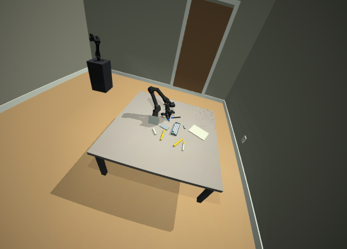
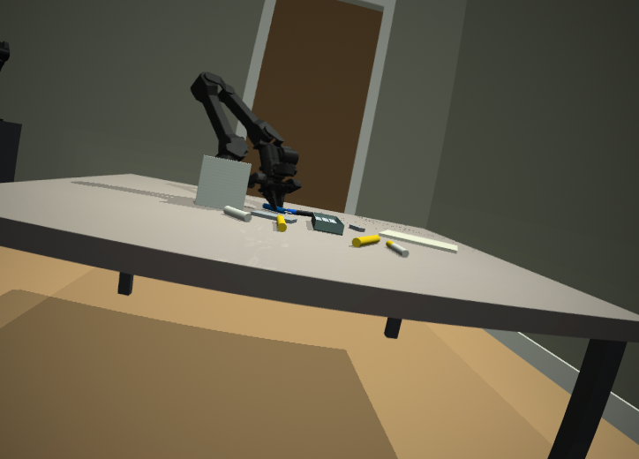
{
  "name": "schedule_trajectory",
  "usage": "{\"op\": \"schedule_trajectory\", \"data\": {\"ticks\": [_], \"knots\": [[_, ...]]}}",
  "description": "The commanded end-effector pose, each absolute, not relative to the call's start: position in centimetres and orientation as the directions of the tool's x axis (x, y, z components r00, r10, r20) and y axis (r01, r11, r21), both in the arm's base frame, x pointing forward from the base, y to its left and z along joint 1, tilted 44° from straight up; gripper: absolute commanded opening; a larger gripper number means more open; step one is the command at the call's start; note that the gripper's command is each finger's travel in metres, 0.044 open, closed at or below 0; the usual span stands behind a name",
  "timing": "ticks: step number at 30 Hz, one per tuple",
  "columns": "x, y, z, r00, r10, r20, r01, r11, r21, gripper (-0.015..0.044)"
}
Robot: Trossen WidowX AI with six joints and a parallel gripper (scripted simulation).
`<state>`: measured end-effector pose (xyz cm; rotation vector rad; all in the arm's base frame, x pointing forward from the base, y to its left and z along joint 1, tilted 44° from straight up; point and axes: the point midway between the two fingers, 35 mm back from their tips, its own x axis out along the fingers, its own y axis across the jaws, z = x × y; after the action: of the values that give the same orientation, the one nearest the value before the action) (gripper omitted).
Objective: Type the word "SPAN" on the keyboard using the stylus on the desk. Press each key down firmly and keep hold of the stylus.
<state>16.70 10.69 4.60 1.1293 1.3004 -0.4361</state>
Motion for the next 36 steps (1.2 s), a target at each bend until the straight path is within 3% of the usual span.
{"op": "schedule_trajectory", "data": {"ticks": [1,16,36], "knots": [[16.9,10.1,5.4,0.283,0.323,-0.903,0.799,0.442,0.409,0.0],[16.9,7.7,7.7,0.286,0.315,-0.905,0.799,0.443,0.407,0.0],[20.8,5.8,9.0,0.214,0.162,-0.963,0.397,0.887,0.237,0.0]]}}
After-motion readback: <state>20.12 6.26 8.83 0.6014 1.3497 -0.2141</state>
